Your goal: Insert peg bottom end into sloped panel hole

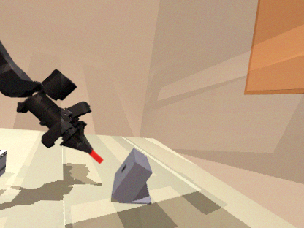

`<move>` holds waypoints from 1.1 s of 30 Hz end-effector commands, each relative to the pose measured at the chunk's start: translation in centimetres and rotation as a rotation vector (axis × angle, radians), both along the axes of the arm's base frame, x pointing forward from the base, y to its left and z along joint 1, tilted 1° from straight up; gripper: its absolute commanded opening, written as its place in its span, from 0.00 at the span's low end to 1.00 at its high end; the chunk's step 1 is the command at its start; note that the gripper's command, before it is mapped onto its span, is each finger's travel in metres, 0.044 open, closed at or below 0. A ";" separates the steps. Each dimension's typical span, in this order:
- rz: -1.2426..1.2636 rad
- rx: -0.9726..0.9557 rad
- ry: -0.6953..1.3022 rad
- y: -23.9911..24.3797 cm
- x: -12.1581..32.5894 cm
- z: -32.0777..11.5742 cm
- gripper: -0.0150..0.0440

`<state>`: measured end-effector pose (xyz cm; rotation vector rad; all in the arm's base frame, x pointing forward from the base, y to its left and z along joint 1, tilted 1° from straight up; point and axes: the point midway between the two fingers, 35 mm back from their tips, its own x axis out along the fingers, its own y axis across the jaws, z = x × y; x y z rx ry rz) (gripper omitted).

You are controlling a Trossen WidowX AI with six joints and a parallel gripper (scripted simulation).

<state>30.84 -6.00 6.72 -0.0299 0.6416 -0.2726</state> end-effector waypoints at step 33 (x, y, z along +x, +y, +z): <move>-0.012 0.023 -0.098 0.3 1.1 -0.3 0.25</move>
